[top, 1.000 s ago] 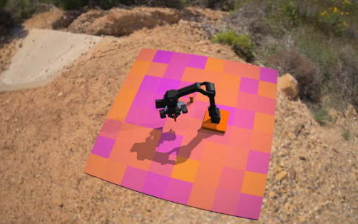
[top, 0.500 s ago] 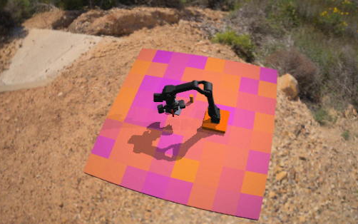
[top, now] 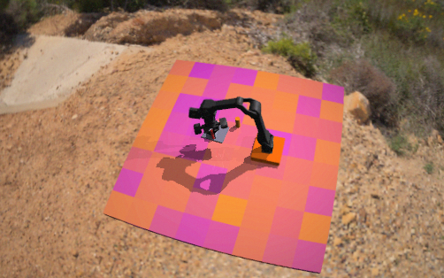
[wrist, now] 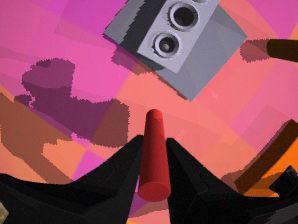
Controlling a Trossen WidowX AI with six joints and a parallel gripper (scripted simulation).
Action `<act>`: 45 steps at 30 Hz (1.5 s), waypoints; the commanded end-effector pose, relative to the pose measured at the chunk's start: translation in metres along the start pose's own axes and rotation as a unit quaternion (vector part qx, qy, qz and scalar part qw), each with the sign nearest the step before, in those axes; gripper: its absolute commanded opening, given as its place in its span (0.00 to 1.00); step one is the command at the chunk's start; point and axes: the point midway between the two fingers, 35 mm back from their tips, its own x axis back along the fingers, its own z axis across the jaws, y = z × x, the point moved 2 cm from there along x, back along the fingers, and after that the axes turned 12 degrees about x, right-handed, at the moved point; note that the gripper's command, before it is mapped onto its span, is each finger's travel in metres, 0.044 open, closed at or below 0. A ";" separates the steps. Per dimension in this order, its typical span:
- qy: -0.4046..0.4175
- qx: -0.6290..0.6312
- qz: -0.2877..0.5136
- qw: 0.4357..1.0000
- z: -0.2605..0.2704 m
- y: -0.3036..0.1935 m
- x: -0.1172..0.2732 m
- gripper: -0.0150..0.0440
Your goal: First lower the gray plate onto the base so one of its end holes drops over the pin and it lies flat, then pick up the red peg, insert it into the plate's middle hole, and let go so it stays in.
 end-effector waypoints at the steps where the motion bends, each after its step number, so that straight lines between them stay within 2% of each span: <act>1: 0.000 0.003 -0.002 1.000 -0.003 0.014 0.001 0.25; 25: -0.003 0.009 -0.008 1.000 -0.033 0.082 0.002 0.25; 45: -0.003 0.010 -0.008 1.000 -0.034 0.084 0.002 0.25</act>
